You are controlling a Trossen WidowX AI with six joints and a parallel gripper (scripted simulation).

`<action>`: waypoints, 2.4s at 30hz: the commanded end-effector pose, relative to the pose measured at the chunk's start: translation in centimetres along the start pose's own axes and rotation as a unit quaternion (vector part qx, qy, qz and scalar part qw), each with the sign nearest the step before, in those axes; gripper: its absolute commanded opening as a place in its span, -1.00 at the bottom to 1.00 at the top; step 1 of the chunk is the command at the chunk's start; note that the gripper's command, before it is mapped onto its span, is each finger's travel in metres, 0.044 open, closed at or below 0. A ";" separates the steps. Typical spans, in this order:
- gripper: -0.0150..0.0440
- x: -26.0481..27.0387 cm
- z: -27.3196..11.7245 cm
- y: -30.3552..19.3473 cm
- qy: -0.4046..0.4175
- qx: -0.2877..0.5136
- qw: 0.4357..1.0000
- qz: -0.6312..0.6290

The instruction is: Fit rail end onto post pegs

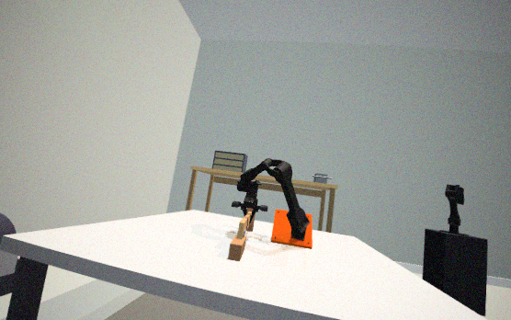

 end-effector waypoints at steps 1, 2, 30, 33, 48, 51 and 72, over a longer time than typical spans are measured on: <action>-0.49 0.0 -0.3 -0.3 -0.004 0.004 1.000 0.000; -0.49 0.0 -0.3 -0.3 -0.004 0.004 1.000 0.000; -0.49 0.1 -0.3 -0.9 -0.004 0.004 1.000 0.000; -0.49 0.1 -0.3 -0.9 -0.004 0.004 1.000 0.000; -0.49 0.2 -0.3 -1.2 -0.004 0.004 1.000 0.000; -0.49 0.2 -0.3 -1.2 -0.004 0.004 1.000 0.000; -0.49 0.2 -0.3 -1.6 -0.004 0.004 1.000 0.000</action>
Point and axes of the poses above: the point midway between the two fingers, 35 mm back from their tips, its own z axis out along the fingers, its own x axis across the jaws, y = z × x, the point moved 8 cm from there along -z, back along the fingers, and after that the axes turned 6 degrees about -z, right-handed, at the moved point
